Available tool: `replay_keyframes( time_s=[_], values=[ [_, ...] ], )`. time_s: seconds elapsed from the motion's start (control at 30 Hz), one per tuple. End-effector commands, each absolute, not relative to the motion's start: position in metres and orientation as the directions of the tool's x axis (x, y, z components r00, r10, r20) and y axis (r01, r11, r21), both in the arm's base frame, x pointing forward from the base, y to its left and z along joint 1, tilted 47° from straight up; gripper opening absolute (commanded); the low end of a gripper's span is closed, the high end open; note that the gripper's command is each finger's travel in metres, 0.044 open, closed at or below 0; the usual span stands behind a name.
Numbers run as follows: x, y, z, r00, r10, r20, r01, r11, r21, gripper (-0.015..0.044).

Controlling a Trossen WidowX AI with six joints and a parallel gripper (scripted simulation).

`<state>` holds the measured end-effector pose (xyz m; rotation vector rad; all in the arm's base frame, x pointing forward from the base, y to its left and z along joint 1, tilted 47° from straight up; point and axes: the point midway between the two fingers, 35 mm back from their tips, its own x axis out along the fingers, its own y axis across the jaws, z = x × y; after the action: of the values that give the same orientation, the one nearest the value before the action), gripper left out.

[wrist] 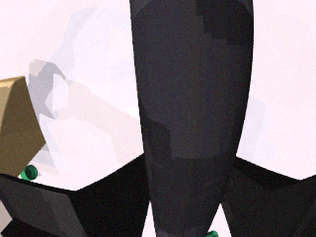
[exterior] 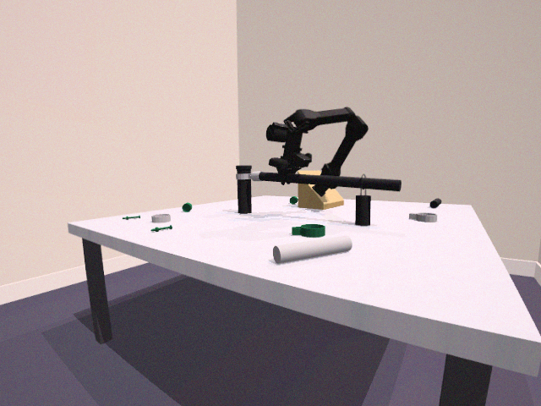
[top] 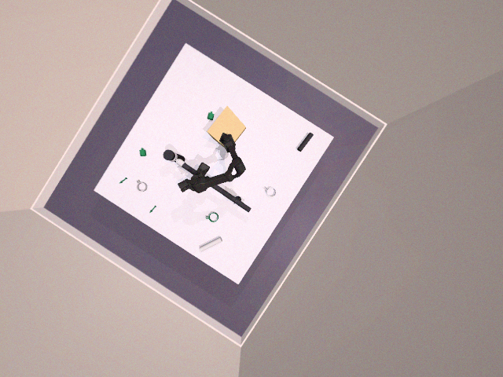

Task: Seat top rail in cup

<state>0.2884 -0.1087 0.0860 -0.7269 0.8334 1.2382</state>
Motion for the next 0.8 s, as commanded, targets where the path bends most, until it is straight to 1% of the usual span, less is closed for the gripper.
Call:
replay_keyframes(
  time_s=[0.0,0.73,0.77],
  values=[
    [0.287,-0.119,0.083,0.129,0.484,-0.865,-0.979,0.199,-0.035,0.0000],
    [0.282,-0.125,0.071,0.129,0.484,-0.866,-0.979,0.199,-0.035,0.0000],
    [0.285,-0.118,0.074,0.127,0.499,-0.857,-0.980,0.194,-0.032,0.0000]
  ],
)
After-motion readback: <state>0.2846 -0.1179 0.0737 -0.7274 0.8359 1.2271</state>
